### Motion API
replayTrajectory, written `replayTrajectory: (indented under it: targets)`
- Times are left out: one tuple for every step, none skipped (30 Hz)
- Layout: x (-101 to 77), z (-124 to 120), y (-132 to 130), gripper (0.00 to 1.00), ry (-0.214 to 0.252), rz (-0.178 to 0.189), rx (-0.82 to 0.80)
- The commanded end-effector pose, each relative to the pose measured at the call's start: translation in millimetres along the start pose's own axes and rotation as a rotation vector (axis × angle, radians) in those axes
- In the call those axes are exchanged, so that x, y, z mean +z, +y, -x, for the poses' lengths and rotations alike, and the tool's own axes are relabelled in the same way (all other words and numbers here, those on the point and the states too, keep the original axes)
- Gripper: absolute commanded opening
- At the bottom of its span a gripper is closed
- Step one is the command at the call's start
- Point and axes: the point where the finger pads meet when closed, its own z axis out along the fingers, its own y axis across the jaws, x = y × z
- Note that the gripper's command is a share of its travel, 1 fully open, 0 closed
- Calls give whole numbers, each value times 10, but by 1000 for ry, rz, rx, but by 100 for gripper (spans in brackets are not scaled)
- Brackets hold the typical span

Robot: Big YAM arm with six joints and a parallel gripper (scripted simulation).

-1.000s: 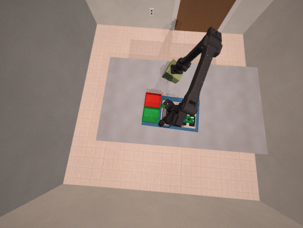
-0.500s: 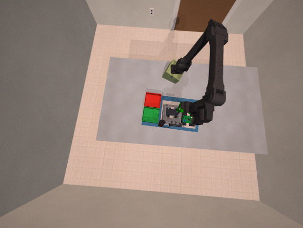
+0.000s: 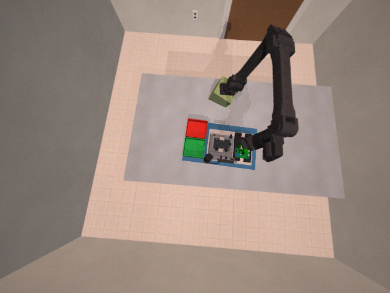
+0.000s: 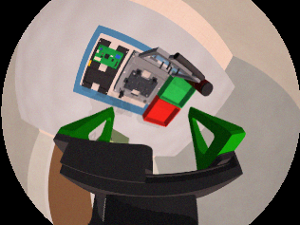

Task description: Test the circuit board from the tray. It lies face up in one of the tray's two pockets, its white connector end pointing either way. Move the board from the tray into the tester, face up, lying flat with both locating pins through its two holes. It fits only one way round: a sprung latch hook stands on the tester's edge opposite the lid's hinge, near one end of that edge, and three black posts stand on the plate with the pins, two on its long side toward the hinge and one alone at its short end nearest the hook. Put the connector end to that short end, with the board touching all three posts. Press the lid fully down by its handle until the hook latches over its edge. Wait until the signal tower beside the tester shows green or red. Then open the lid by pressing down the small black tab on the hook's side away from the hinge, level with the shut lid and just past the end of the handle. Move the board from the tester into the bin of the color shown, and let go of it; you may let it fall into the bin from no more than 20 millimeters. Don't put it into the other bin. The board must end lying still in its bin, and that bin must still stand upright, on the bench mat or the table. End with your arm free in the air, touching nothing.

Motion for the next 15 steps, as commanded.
replayTrajectory:
  targets:
    - [-134, 49, 166, 100, -47, 13, -226]
    - [-98, 57, 162, 100, -40, 17, -226]
    - [-81, 80, 210, 100, -46, 30, -274]
    - [-81, 98, 260, 100, -54, 39, -322]
    - [-87, 115, 309, 100, -64, 48, -368]
    - [-87, 115, 309, 100, -64, 48, -368]
    - [-87, 115, 309, 100, -64, 48, -368]
    - [-92, 111, 315, 100, -73, 55, -404]
    - [-99, 145, 403, 100, -83, 64, -457]
    - [-104, 159, 449, 100, -93, 71, -500]
    - [-105, 173, 492, 100, -102, 79, -541]
    - [-102, 187, 533, 100, -110, 87, -581]
    - [-93, 201, 573, 100, -117, 95, -618]
    - [-82, 215, 610, 100, -123, 103, -654]
    - [-74, 228, 646, 100, -130, 110, -689]
